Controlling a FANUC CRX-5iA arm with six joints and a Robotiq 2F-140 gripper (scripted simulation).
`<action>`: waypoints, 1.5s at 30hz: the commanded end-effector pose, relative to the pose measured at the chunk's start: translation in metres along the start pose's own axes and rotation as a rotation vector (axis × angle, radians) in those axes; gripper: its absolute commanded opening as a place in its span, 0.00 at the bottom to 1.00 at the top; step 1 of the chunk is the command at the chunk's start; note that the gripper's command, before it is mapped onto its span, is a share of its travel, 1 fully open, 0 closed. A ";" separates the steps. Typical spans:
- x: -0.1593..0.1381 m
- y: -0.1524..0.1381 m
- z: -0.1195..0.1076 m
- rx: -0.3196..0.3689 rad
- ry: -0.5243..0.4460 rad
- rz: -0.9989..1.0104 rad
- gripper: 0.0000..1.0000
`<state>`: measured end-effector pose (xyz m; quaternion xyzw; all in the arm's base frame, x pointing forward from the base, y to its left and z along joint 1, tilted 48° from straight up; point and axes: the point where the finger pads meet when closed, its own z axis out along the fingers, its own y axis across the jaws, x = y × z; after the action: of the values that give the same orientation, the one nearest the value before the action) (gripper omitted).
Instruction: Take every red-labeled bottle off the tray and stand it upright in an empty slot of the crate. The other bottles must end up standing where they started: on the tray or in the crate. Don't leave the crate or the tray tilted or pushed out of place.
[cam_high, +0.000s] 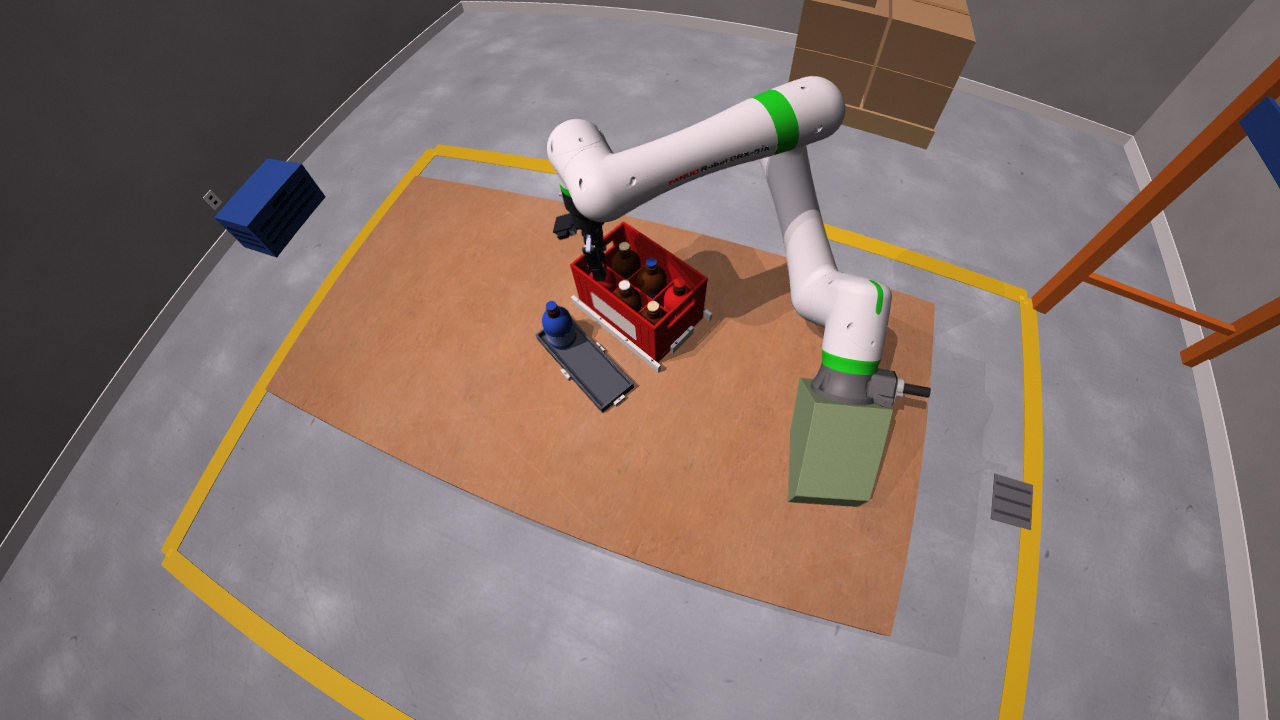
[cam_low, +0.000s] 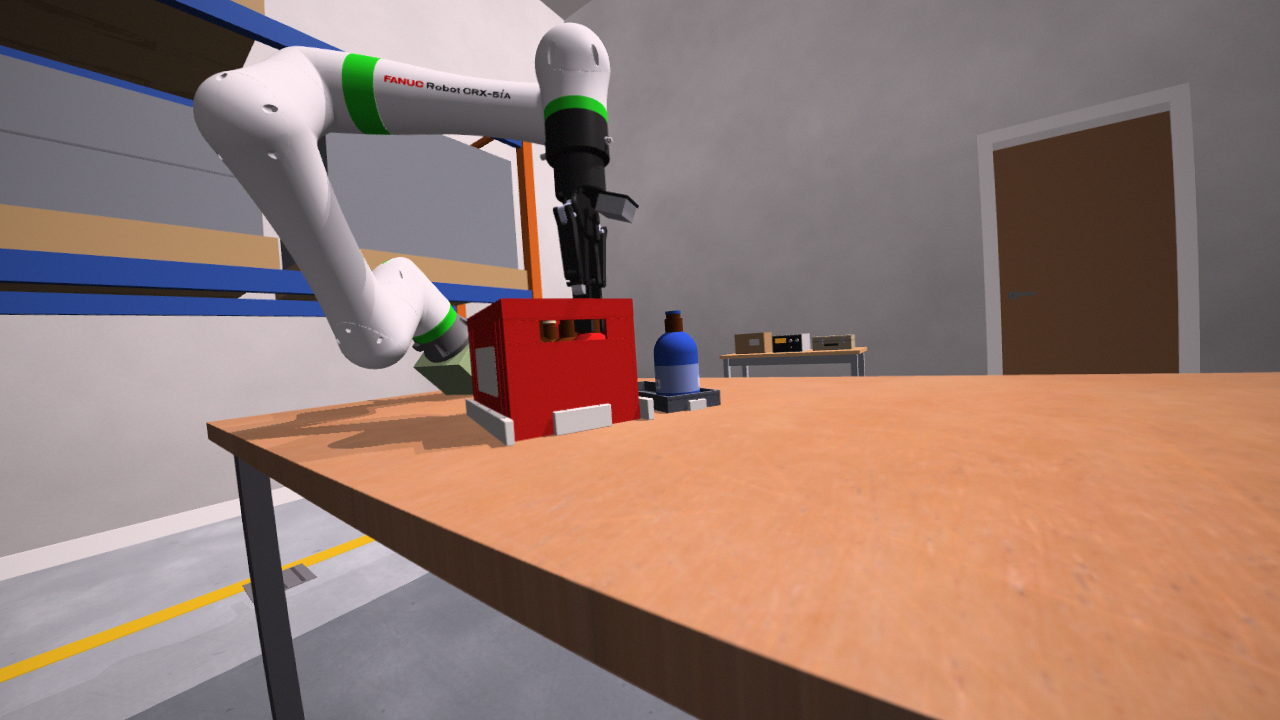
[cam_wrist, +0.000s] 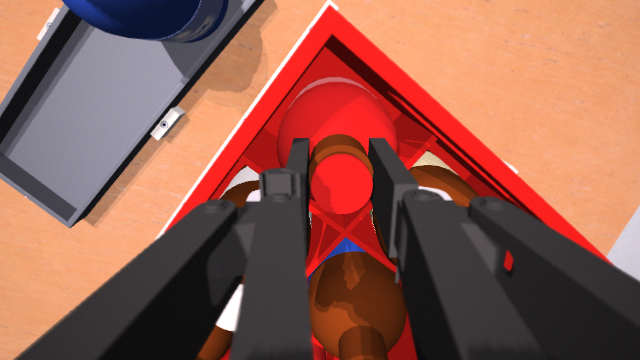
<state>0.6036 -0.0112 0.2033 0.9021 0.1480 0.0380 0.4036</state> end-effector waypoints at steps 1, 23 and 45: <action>0.001 0.000 -0.001 0.000 0.002 0.000 0.10; 0.001 0.000 -0.001 0.000 0.002 0.000 0.44; 0.001 0.000 -0.001 0.000 0.002 0.000 0.44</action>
<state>0.6036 -0.0111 0.2034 0.9021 0.1481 0.0381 0.4036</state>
